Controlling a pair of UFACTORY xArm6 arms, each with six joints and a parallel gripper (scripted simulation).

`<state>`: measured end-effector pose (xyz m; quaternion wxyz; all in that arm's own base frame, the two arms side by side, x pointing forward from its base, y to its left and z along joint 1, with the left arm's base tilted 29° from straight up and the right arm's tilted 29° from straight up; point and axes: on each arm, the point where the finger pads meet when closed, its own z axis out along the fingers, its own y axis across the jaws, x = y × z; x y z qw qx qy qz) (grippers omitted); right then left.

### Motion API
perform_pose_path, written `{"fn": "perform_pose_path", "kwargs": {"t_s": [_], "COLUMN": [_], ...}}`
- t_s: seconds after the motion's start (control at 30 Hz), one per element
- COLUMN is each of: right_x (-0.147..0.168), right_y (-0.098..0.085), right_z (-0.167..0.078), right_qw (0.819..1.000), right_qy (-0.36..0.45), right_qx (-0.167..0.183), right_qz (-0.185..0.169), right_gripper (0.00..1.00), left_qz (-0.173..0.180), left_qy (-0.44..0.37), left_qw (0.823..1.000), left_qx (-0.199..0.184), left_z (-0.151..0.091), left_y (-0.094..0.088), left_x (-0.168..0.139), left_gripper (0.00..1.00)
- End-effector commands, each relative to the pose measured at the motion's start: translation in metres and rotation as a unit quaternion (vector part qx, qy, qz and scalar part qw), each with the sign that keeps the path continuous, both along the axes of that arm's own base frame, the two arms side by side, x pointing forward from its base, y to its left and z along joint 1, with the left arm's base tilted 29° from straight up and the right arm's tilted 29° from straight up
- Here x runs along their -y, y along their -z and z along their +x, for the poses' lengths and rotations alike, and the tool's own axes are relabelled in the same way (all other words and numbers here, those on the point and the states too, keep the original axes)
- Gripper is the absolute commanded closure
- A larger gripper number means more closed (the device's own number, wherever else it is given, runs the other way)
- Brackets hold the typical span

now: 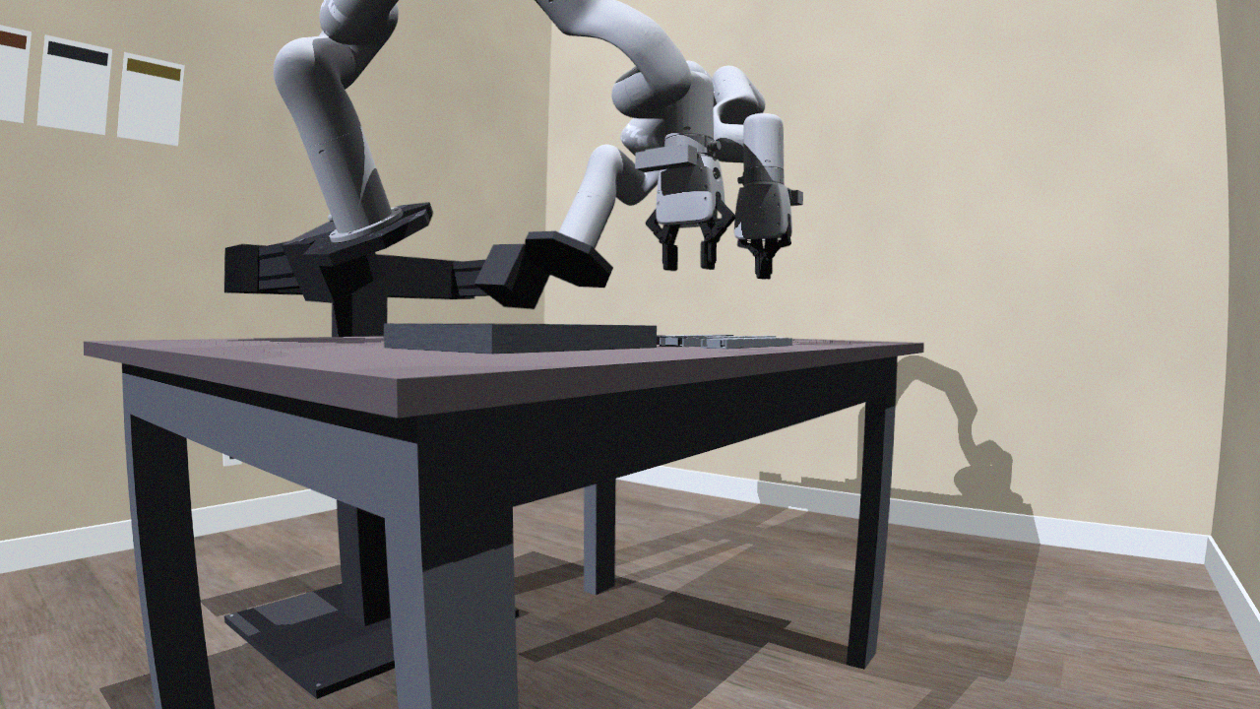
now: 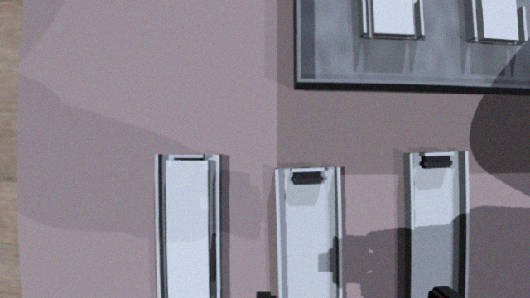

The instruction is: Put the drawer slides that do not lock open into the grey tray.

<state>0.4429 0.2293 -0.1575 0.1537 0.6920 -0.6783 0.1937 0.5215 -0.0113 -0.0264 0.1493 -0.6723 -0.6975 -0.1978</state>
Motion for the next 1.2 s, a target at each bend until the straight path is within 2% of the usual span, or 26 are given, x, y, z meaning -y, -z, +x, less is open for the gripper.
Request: {"fn": "perform_pose_path", "kwargs": {"t_s": [0.0, 0.37, 0.63, 0.7, 1.17], "right_x": [-0.004, -0.004, -0.002, -0.002, 0.001], "right_y": [-0.008, -0.008, -0.01, -0.01, -0.013], "right_z": [0.001, 0.01, 0.028, 0.028, 0.067], "right_qw": [1.0, 1.0, 1.0, 1.0, 1.0], "right_qy": [0.0, 0.0, 0.0, 0.0, 0.0], "right_qx": [0.001, 0.001, 0.001, 0.001, 0.001], "right_qz": [0.001, 0.001, 0.001, 0.001, 0.001], "right_gripper": [0.33, 0.33, 0.33, 0.33, 0.33], "left_qz": [-0.001, -0.001, -0.001, -0.001, -0.001], "left_qy": [0.001, 0.001, 0.001, 0.001, 0.001], "left_qw": [1.0, 1.0, 1.0, 1.0, 1.0], "left_qx": [0.002, 0.002, 0.002, 0.002, 0.002], "left_z": [0.002, 0.014, 0.039, 0.039, 0.083], "left_y": [-0.001, 0.007, 0.025, 0.025, 0.056], "left_x": [0.002, 0.019, 0.056, 0.056, 0.12], "left_gripper": [1.0, 1.0, 1.0, 1.0, 1.0]}}
